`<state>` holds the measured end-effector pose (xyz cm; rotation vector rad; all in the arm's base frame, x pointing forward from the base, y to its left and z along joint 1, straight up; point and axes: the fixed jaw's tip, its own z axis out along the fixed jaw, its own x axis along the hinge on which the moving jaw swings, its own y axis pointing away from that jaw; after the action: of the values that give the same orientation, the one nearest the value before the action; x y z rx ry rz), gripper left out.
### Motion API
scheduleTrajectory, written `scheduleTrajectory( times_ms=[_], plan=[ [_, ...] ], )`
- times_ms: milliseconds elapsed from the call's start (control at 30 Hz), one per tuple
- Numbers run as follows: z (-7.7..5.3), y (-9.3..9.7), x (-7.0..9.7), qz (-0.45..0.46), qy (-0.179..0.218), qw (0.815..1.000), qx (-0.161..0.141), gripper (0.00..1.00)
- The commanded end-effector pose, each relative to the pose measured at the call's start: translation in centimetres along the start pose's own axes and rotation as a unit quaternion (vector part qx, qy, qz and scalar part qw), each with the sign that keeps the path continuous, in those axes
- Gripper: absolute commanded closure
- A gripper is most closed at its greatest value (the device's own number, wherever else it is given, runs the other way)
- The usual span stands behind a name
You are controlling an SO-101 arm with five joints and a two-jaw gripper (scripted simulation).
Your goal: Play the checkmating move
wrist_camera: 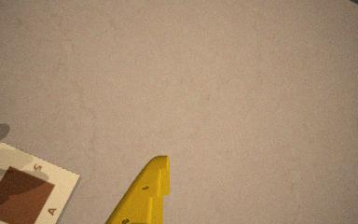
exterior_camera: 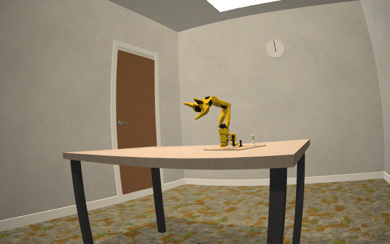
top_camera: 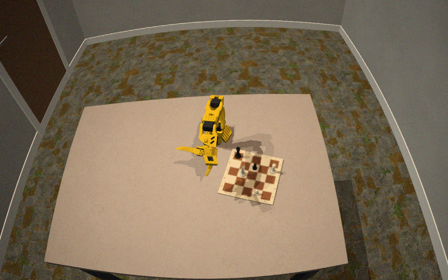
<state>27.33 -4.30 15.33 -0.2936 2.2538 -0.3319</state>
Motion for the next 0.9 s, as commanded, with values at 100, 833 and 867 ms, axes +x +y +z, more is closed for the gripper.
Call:
scheduleTrajectory(
  times_ms=[100, 833, 867],
  plan=[
    [-0.09, -0.03, -0.06, 0.0, -0.002, 1.0, 0.001, 0.0],
    [-0.59, 0.38, -0.37, -0.001, -0.01, 1.0, -0.004, 0.01],
    [-0.86, 0.67, -0.48, -0.002, -0.013, 1.0, -0.007, 0.02]
  ],
)
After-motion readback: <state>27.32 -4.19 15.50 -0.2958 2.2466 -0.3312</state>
